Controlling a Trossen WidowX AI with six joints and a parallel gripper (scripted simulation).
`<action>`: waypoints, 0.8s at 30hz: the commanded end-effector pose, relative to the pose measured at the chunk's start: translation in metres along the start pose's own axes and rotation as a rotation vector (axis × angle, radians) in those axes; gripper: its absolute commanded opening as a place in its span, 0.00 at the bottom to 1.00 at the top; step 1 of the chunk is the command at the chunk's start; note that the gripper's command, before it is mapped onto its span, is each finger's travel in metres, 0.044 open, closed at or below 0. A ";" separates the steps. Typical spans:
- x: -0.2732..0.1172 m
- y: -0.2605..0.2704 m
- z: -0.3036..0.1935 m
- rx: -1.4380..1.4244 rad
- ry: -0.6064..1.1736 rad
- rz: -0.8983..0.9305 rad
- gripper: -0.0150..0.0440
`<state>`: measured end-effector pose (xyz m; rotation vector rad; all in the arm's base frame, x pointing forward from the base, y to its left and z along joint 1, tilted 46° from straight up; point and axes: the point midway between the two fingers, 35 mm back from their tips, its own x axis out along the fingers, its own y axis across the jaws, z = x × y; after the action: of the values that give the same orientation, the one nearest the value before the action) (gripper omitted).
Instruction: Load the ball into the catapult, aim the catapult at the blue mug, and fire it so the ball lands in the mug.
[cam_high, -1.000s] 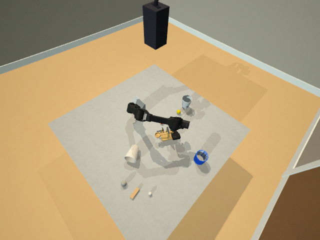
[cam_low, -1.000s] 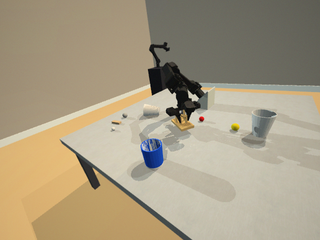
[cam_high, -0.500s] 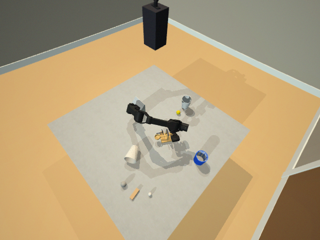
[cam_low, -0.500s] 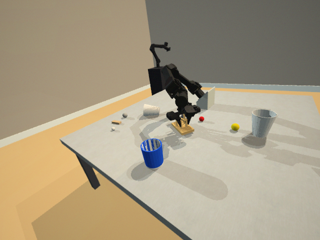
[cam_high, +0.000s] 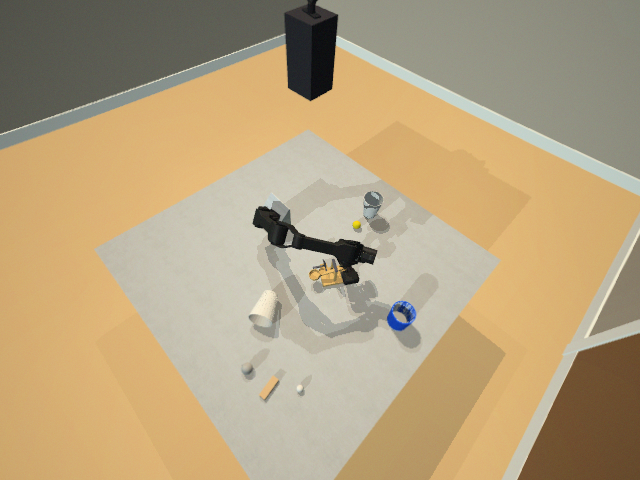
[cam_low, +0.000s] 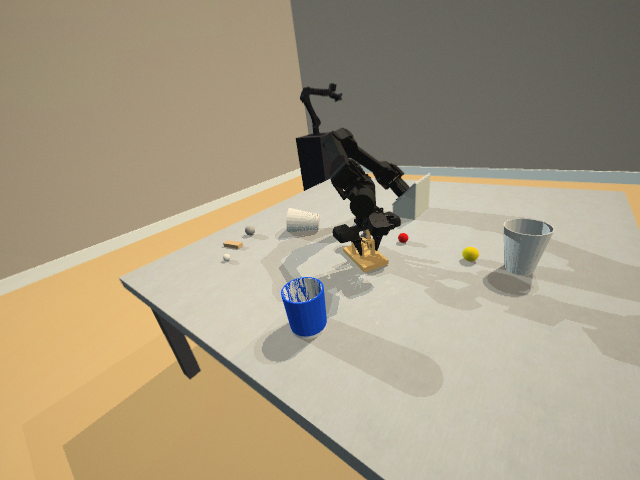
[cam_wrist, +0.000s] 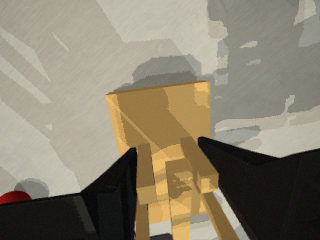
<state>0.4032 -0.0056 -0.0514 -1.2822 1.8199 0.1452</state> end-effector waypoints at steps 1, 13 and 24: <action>-0.001 0.000 0.000 0.001 -0.001 -0.002 0.57; -0.051 -0.002 0.004 -0.001 -0.006 0.002 1.00; -0.087 0.000 0.003 -0.004 -0.011 -0.005 1.00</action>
<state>0.4120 0.0623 0.0106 -1.2885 1.7971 0.1536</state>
